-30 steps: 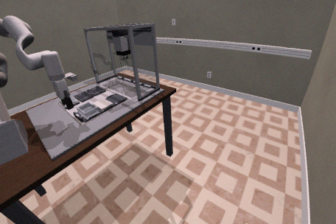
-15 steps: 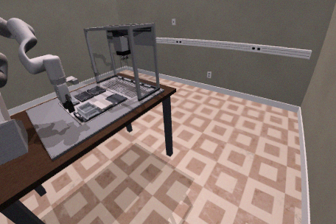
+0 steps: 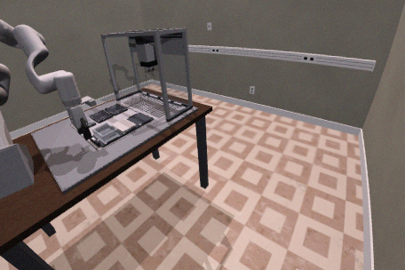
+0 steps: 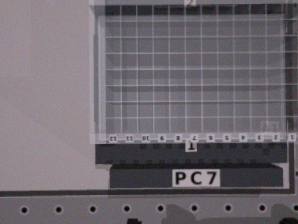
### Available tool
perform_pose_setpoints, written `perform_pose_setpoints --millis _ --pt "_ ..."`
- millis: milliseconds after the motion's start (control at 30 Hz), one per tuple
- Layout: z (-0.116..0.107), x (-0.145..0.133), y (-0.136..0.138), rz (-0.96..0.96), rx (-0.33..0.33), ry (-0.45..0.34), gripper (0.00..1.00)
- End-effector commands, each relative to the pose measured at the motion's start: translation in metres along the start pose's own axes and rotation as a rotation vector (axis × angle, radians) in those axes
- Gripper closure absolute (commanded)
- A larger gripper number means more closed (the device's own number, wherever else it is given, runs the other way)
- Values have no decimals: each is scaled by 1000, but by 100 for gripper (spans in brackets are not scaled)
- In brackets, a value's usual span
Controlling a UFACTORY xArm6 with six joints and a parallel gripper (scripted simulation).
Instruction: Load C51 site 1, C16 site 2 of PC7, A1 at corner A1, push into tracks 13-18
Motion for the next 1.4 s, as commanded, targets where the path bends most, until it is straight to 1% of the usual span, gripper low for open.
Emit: perform_pose_setpoints --millis 0,167,600,933,1367 --pt "6 1 0 -1 -2 3 18" --pt "11 1 0 -1 -2 3 18" --pt "32 1 0 -1 -2 3 18" --pt "33 1 0 -1 -2 3 18" --pt "40 1 0 -1 -2 3 18"
Point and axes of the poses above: the point where the finger pads meet when closed, its own z axis out along the fingers, its own y axis across the jaws, x = y × z, the point moved 7 cm from there along -z, back along the fingers, and after that the axes turned 5 degrees about z, right-handed, at the moved point
